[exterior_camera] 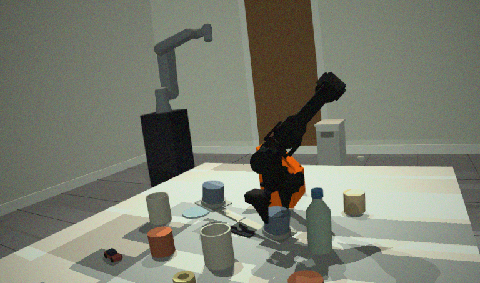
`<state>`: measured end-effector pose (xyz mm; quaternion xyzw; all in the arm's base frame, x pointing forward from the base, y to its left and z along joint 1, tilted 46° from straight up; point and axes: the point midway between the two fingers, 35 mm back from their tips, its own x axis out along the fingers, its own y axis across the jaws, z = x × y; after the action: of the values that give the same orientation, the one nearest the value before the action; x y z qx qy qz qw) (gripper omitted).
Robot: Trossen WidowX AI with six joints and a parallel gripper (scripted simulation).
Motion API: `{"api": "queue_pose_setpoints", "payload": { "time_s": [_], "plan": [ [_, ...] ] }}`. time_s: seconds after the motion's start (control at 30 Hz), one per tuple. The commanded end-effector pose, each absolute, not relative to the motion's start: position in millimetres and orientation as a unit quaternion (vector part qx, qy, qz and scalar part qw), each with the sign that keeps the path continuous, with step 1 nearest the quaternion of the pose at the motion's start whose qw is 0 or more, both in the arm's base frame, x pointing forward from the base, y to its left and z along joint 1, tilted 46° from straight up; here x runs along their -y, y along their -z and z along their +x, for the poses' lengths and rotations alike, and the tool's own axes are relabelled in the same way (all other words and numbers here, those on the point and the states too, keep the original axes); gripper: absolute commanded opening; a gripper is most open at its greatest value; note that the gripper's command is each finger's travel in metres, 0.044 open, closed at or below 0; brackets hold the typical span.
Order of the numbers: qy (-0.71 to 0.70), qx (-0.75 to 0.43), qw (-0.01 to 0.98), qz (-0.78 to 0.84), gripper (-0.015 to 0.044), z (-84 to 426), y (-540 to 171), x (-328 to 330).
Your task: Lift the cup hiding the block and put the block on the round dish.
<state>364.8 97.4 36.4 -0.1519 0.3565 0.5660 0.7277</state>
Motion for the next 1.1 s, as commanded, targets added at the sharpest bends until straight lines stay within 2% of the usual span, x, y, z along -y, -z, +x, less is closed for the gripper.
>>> {"api": "queue_pose_setpoints", "payload": {
  "time_s": [0.0,0.47,0.57,0.87,1.07],
  "plan": [
    [-0.566,-0.361,0.726,-0.149,0.044,363.5,-29.1,-102.9],
    [-0.567,-0.36,0.726,-0.148,0.044,364.0,-15.9,-117.7],
    [-0.567,-0.36,0.726,-0.148,0.0361,364.0,-15.9,-117.7],
    [-0.567,-0.36,0.726,-0.148,0.0301,364.0,-15.9,-117.7],
    [-0.567,-0.36,0.726,-0.149,0.0144,364.4,-17.7,-115.3]
  ]
}}
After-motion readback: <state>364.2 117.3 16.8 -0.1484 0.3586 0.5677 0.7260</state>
